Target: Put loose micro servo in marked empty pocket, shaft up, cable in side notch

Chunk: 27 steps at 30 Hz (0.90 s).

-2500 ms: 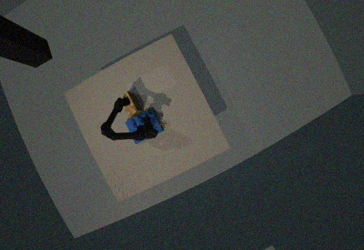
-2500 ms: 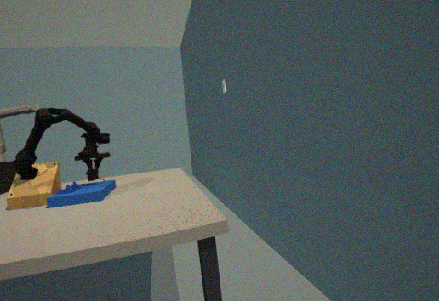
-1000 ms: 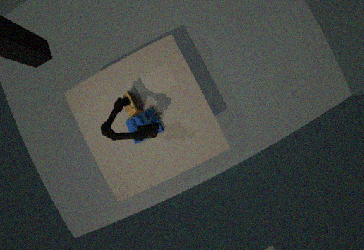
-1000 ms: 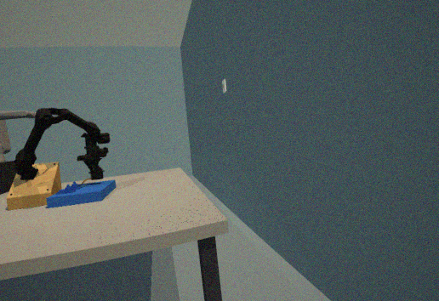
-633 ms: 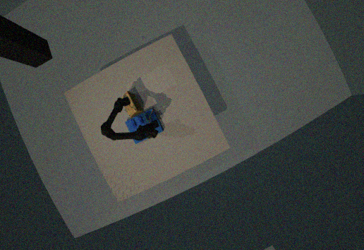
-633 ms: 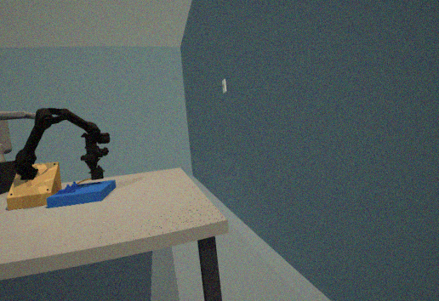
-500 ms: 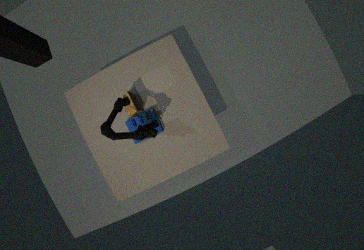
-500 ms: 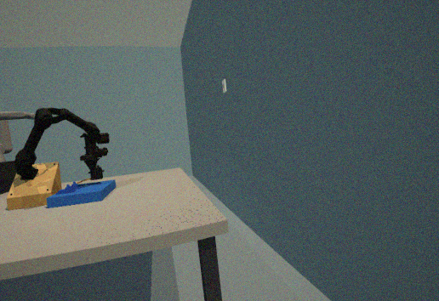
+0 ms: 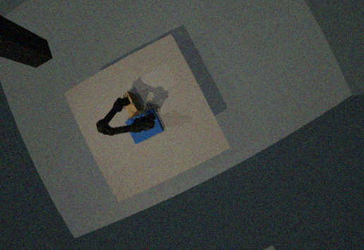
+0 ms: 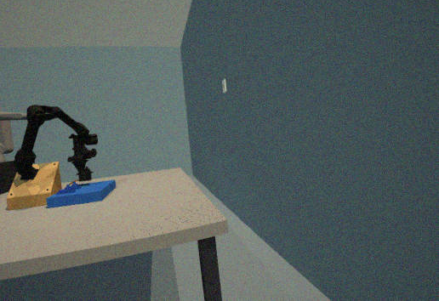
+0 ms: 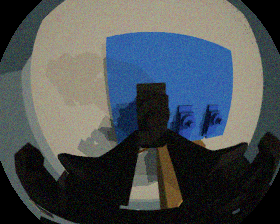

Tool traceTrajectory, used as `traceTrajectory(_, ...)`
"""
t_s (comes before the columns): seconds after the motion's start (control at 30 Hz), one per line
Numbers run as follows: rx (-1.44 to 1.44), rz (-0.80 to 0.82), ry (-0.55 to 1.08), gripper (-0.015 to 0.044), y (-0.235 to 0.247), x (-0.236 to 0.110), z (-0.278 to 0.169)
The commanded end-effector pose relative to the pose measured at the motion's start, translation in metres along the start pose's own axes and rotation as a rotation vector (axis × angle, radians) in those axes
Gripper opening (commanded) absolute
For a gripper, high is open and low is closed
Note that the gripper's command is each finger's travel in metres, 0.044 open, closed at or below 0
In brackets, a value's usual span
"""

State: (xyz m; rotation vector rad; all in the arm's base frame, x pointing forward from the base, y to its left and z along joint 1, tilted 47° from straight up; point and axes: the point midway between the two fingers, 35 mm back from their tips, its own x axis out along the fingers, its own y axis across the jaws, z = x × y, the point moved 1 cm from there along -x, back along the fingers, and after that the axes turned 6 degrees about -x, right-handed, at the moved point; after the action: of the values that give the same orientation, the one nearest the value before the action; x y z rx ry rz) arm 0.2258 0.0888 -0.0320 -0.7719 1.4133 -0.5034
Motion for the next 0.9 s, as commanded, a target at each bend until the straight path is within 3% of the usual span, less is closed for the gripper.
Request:
traceTrajectory(0.0, 0.002, 0.007, -0.003, 0.0000, 0.003, -0.001, -0.017)
traceTrajectory(0.2, 0.001, 0.007, -0.002, 0.0000, 0.006, -0.001, -0.042)
traceTrajectory(0.87, 0.001, 0.006, -0.002, 0.0000, 0.006, 0.019, -0.043)
